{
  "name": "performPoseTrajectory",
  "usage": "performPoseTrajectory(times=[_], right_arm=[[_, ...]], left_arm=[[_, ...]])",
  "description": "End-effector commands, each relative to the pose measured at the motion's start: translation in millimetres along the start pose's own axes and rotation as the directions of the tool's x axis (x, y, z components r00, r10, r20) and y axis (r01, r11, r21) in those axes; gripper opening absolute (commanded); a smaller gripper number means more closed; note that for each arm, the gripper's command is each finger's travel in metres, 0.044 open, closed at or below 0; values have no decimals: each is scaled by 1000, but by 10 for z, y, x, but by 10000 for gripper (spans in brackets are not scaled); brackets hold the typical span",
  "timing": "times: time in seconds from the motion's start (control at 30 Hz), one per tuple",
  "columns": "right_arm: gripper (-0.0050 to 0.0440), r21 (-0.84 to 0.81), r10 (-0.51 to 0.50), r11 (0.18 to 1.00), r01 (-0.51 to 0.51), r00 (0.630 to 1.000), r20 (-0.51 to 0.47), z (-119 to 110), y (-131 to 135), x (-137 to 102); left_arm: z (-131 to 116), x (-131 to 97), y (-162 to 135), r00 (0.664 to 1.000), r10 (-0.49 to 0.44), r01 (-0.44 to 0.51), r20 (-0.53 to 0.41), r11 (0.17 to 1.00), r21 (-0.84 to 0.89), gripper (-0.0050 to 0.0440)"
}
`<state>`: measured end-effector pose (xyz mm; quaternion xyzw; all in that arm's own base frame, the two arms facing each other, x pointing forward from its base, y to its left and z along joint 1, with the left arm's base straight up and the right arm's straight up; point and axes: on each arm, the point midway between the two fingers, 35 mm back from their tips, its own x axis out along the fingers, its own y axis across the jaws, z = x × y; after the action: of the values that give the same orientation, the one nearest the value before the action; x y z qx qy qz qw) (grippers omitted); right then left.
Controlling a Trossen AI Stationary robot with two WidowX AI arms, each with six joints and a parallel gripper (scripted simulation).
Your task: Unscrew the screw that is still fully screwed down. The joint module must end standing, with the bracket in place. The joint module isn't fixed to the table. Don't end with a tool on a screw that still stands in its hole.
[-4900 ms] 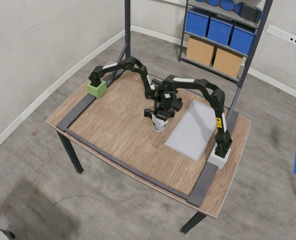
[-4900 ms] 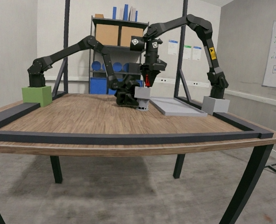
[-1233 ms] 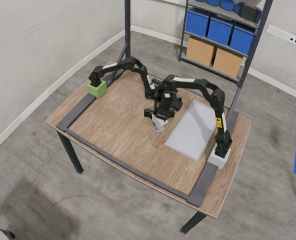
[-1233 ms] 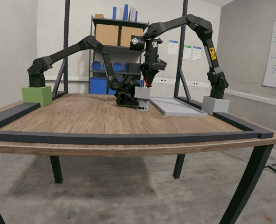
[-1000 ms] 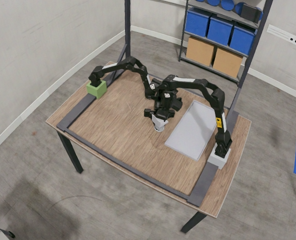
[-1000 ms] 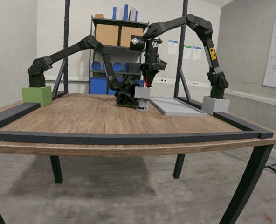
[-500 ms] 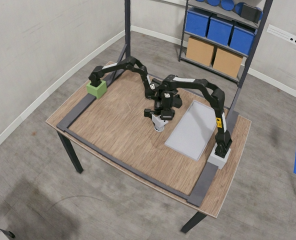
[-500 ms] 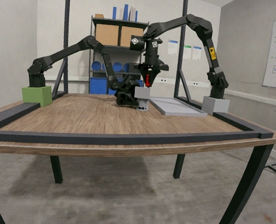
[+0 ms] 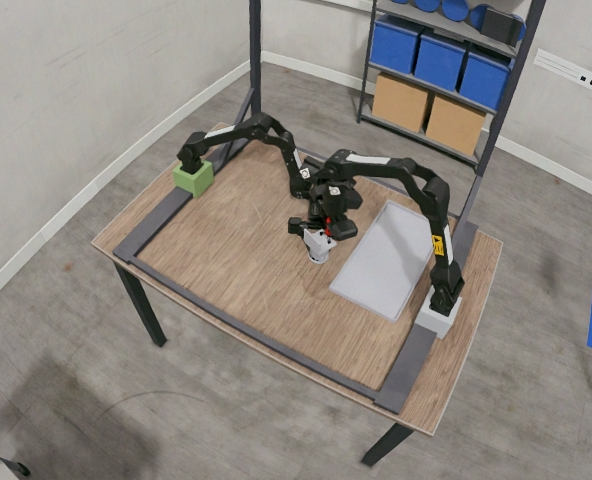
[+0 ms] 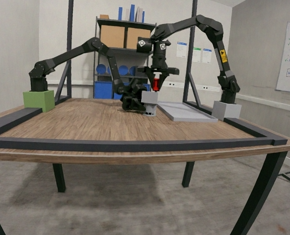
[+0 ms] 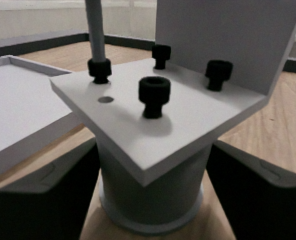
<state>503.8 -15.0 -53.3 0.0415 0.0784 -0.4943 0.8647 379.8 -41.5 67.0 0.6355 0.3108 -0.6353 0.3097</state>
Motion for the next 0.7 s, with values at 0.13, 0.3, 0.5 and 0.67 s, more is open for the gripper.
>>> performPoseTrajectory(times=[0.13, 0.3, 0.5, 0.67], right_arm=[[245, 35, 0, 999, 0, 1000, 12, 146, 51, 16], [245, 35, 0, 999, 0, 1000, 12, 146, 51, 16], [245, 35, 0, 999, 0, 1000, 12, 146, 51, 16], [245, 35, 0, 999, 0, 1000, 12, 146, 51, 16]], left_arm=[[-17, -17, 25, 1000, 12, -14, -9, 969, -248, 130], [-19, -21, 28, 1000, 13, -16, -10, 945, -327, 130], [-22, -20, 32, 1000, 13, -16, -11, 836, -549, 130], [-24, -24, 36, 1000, 13, -18, -12, 734, -679, 130]])
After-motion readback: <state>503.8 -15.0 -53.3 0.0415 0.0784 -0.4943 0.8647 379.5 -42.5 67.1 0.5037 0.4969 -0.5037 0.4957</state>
